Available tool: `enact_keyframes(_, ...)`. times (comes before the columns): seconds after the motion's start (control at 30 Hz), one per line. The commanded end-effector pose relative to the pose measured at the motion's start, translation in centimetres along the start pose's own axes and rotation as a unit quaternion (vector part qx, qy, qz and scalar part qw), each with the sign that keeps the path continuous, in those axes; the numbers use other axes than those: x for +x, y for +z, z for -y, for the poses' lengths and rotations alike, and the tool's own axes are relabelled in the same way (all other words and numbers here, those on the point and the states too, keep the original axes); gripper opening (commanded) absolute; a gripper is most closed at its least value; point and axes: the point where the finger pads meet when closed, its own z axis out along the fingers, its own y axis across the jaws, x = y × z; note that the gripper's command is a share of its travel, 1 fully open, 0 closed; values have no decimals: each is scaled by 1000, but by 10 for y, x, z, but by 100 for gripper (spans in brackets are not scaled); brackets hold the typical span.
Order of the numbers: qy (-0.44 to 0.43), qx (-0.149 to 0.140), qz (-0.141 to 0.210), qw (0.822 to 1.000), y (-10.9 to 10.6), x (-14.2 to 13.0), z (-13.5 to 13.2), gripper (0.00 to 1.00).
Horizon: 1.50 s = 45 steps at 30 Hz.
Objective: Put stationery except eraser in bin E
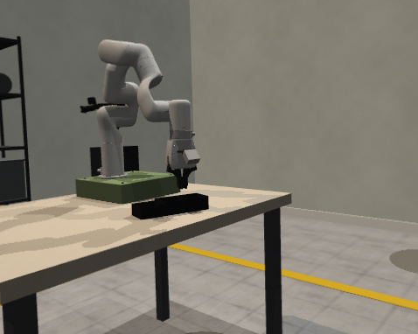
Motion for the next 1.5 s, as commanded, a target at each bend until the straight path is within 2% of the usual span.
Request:
enact_keyframes(0.0, 1, 0, -2, 1000, -2, 0, 25, 7)
enact_keyframes(0.13, 1, 0, -2, 1000, -2, 0, 34, 7)
enact_keyframes(0.33, 1, 0, -2, 1000, -2, 0, 34, 7)
enact_keyframes(1.13, 1, 0, -2, 1000, 57, 0, 34, 7)
enact_keyframes(1.47, 1, 0, -2, 1000, 58, 0, 34, 7)
